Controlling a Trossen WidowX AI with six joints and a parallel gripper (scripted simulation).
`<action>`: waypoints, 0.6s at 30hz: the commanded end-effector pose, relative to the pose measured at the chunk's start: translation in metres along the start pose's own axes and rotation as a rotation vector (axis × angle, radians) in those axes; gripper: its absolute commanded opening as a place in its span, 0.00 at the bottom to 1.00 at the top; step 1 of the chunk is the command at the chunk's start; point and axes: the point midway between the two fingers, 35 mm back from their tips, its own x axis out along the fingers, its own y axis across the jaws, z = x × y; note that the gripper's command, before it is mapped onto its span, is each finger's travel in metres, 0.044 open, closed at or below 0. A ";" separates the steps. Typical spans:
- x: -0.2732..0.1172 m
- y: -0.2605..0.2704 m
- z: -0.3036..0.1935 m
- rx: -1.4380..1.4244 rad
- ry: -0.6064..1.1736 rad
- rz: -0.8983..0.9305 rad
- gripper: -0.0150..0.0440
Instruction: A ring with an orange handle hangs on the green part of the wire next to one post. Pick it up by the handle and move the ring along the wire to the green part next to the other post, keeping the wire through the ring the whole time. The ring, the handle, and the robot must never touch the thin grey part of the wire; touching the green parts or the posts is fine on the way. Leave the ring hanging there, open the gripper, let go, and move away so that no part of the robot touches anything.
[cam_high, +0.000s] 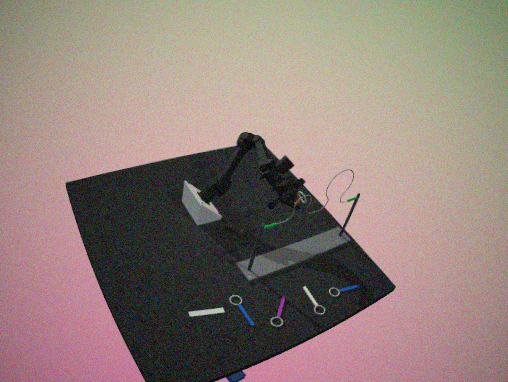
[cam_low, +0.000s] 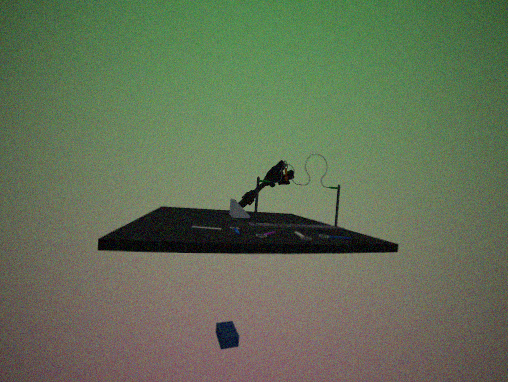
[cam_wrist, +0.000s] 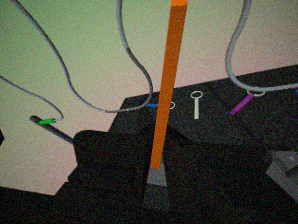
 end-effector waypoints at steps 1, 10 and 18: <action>0.000 0.006 -0.001 0.075 -0.007 0.044 0.00; 0.001 0.018 0.001 0.253 -0.030 0.145 0.00; 0.000 0.029 0.005 0.412 -0.051 0.234 0.00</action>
